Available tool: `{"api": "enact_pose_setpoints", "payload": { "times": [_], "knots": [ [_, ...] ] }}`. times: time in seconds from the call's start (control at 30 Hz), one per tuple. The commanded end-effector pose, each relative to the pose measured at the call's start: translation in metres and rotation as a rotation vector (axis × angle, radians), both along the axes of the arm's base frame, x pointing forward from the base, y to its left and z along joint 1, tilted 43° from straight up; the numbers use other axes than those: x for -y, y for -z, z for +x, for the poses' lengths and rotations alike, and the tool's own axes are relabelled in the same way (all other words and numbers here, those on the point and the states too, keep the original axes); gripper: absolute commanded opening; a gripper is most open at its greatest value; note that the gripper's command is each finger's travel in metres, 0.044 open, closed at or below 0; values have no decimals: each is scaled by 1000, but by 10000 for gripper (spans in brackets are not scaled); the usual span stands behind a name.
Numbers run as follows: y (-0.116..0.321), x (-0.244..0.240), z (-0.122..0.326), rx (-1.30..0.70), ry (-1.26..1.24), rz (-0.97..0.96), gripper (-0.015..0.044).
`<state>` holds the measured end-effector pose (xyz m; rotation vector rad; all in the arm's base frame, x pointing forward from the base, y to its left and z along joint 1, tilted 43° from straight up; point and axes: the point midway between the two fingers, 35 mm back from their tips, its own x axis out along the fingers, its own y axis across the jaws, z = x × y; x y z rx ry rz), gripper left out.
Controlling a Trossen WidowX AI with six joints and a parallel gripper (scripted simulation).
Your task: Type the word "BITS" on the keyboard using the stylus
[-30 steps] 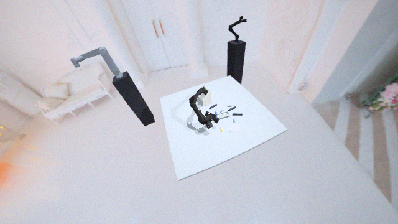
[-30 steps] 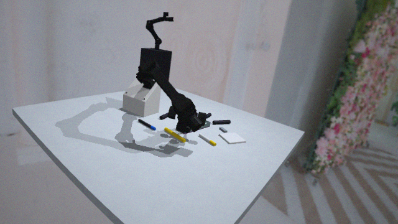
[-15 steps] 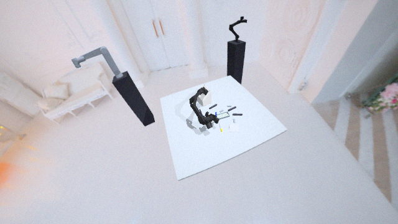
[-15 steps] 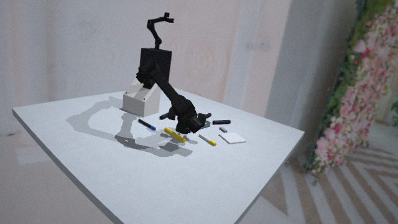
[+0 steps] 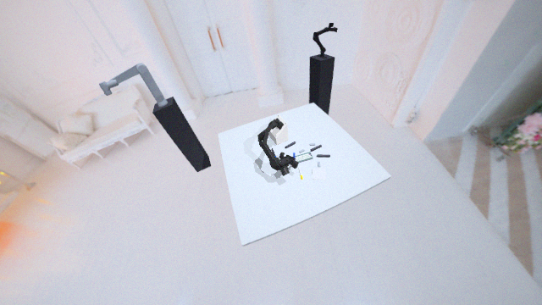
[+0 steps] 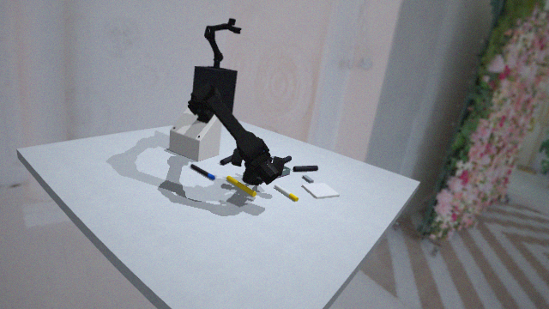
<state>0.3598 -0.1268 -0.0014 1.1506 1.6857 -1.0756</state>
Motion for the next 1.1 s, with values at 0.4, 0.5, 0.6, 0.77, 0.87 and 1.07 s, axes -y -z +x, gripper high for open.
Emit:
{"api": "enact_pose_setpoints", "payload": {
  "times": [0.4, 0.5, 0.6, 0.77, 0.87, 1.07],
  "knots": [
    [-28, -26, -2, 3, -7, -3, 81],
    [-28, -26, -2, 3, -7, -3, 81],
    [-29, -24, 1, 15, -17, -9, 71],
    [-23, -30, 4, 15, -16, -9, 0],
    [-8, -45, 11, 14, -14, -8, 0],
    [29, -88, 25, 12, -10, -4, 0]
  ]
}}
